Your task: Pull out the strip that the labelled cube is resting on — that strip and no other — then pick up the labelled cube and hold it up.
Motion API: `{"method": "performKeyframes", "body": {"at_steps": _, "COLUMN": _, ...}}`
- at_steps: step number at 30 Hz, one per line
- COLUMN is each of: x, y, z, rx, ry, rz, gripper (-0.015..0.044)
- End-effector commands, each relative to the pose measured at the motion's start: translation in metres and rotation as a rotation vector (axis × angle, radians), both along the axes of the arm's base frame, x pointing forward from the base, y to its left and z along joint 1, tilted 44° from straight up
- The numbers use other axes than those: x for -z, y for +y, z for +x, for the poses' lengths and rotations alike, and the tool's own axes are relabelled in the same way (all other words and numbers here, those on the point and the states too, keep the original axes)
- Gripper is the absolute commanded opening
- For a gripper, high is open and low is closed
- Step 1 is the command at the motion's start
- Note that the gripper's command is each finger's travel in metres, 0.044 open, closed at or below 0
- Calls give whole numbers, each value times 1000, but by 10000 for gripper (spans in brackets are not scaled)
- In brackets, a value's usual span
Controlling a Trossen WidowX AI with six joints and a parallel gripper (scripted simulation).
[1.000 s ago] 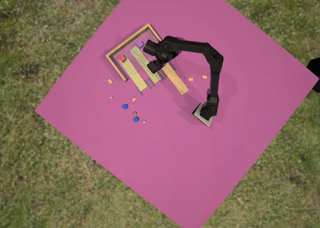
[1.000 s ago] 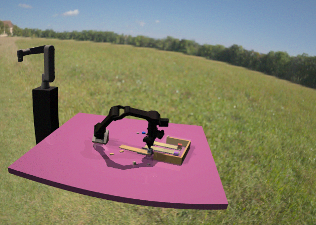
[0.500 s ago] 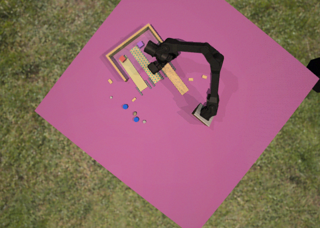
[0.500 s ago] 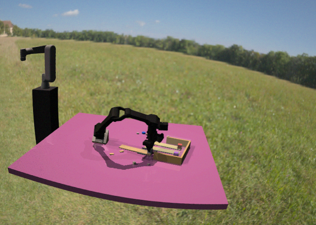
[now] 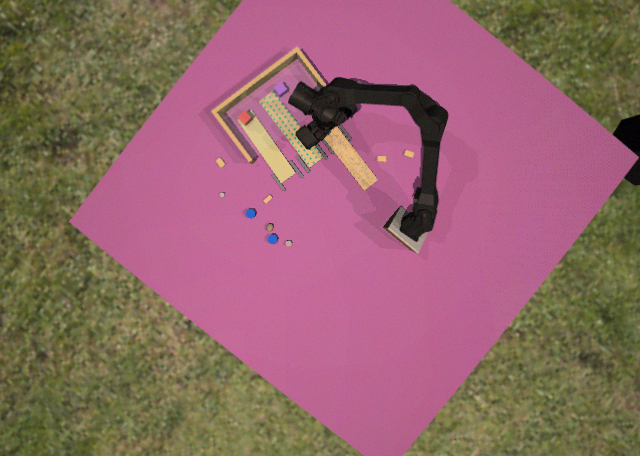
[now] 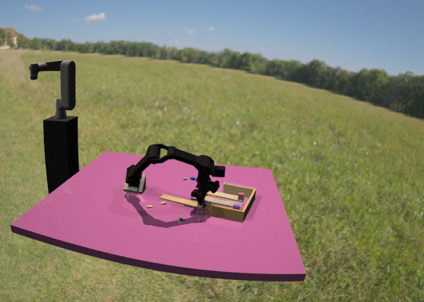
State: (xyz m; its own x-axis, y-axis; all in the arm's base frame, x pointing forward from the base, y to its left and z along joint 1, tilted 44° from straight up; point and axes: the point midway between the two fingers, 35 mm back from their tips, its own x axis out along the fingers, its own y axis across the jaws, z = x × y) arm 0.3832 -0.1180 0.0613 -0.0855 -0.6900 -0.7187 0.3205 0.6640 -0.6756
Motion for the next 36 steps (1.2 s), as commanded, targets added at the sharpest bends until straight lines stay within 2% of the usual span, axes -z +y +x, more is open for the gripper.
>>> {"method": "performKeyframes", "body": {"at_steps": 1, "x": 0, "y": 0, "z": 0, "rx": 0, "ry": -1, "rz": 0, "gripper": 112}}
{"method": "performKeyframes", "body": {"at_steps": 3, "x": 0, "y": 0, "z": 0, "rx": 0, "ry": -1, "rz": 0, "gripper": 98}}
{"method": "performKeyframes", "body": {"at_steps": 7, "x": -1, "y": 3, "z": -2, "rx": 0, "ry": -1, "rz": 1, "gripper": 0}}
{"method": "performKeyframes", "body": {"at_steps": 18, "x": -19, "y": 45, "z": -50, "rx": -5, "ry": 8, "rz": 1, "gripper": 0}}
{"method": "performKeyframes", "body": {"at_steps": 24, "x": -19, "y": 48, "z": -55, "rx": -5, "ry": 9, "rz": 0, "gripper": 0}}
{"method": "performKeyframes", "body": {"at_steps": 36, "x": -13, "y": 60, "z": -92, "rx": -5, "ry": 11, "rz": 1, "gripper": 0}}
